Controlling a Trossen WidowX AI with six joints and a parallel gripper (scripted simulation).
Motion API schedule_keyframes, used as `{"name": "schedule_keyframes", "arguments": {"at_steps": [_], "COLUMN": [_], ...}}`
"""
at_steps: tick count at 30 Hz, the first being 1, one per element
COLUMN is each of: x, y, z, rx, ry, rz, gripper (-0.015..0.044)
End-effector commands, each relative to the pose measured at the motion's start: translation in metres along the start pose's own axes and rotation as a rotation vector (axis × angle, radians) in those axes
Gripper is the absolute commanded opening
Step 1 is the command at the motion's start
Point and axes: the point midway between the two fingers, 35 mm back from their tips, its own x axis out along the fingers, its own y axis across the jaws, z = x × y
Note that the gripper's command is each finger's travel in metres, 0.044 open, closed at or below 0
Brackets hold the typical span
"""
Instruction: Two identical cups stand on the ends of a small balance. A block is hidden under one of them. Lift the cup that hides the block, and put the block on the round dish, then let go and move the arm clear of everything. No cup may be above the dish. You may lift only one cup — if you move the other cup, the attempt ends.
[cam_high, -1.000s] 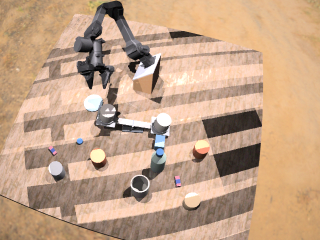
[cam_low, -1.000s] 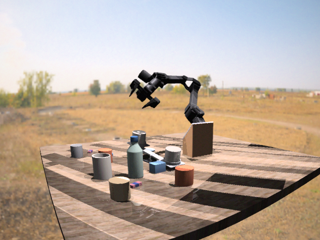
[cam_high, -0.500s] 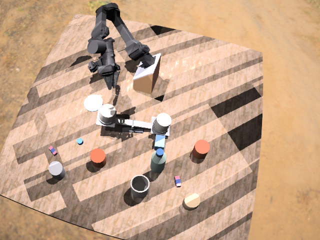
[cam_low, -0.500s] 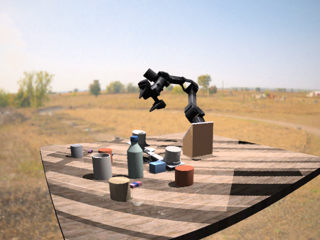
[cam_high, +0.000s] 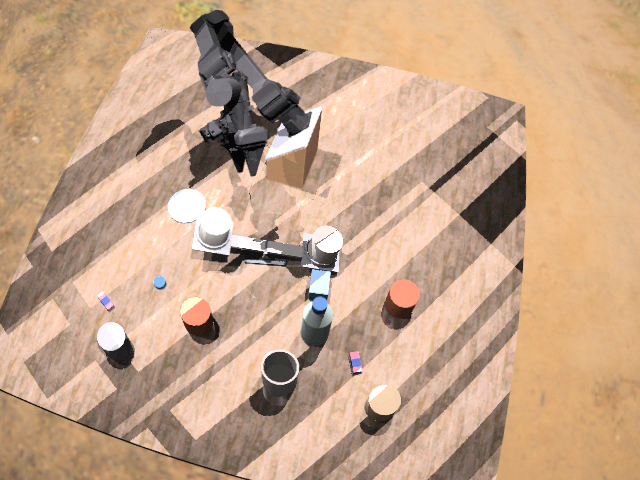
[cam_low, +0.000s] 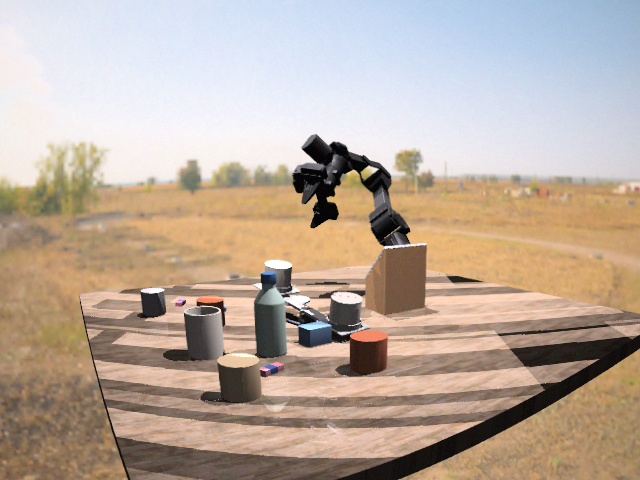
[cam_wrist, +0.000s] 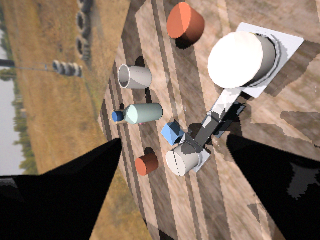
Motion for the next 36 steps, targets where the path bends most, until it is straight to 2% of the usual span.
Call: {"name": "schedule_keyframes", "arguments": {"at_steps": [1,31,36], "x": [0.002,-0.008,-0.009], "y": [-0.004,-0.027,-0.028], "z": [-0.013,-0.072,-0.073], "rx": [-0.134,-1.116,-1.165], "ry": [0.003,-0.107,-0.117], "rz": [-0.034,-0.181,-0.188], "gripper": [0.0440,0.0440,0.0440]}}
